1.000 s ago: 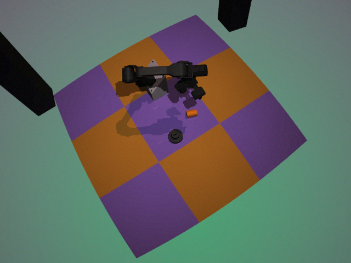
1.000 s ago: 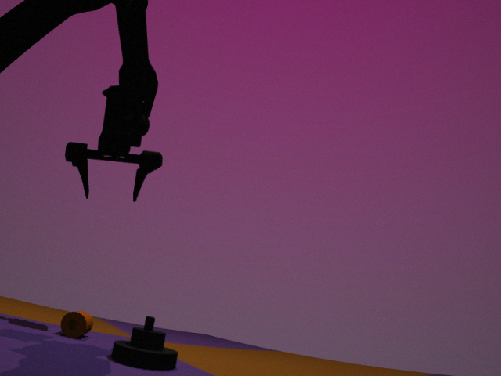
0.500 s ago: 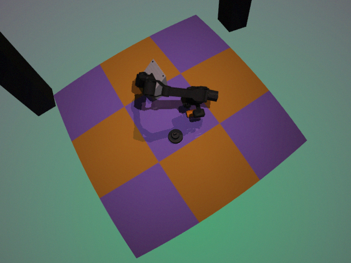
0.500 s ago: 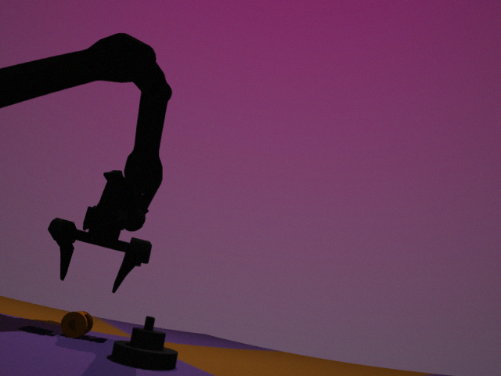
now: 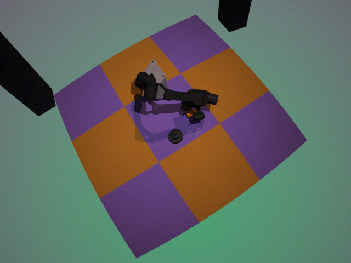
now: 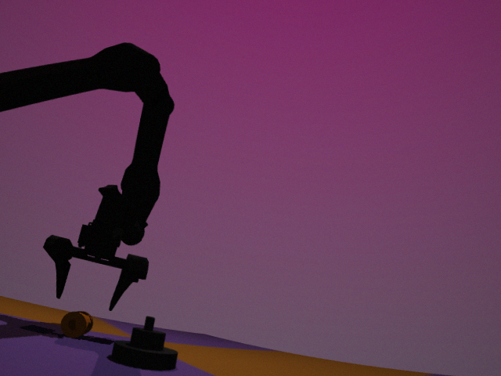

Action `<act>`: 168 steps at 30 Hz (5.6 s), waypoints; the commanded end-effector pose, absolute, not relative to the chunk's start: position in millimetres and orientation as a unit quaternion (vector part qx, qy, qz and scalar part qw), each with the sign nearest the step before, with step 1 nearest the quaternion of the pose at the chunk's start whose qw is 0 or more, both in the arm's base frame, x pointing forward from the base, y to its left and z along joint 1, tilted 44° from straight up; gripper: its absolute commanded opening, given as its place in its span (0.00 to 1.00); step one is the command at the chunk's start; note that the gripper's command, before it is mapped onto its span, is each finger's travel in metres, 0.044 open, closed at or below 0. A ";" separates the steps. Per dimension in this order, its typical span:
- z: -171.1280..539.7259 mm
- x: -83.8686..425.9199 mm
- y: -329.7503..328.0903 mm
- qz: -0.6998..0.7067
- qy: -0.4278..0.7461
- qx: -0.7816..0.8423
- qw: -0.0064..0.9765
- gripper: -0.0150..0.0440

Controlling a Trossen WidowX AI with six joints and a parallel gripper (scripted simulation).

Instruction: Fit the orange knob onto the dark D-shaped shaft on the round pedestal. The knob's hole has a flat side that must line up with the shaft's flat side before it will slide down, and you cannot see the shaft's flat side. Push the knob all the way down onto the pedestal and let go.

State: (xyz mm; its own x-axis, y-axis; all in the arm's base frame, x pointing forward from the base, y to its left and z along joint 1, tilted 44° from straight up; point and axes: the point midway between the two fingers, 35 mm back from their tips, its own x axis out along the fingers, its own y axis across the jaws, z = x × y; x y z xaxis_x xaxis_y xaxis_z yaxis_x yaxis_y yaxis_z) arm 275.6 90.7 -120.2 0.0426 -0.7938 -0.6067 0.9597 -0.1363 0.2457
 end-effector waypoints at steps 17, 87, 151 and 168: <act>-144.7 278.6 66.4 -0.679 0.127 0.322 0.648 1.00; -121.8 269.9 52.4 -0.583 0.279 0.475 0.596 0.56; -97.2 258.7 22.4 -0.413 0.450 0.627 0.483 0.69; -97.2 258.7 22.4 -0.413 0.450 0.627 0.483 0.92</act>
State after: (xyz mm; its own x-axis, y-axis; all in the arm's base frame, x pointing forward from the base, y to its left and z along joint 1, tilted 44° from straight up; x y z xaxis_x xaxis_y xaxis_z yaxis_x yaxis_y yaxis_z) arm 258.4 21.5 -97.3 0.2530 0.1597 -0.9542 0.9635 -0.1307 0.2336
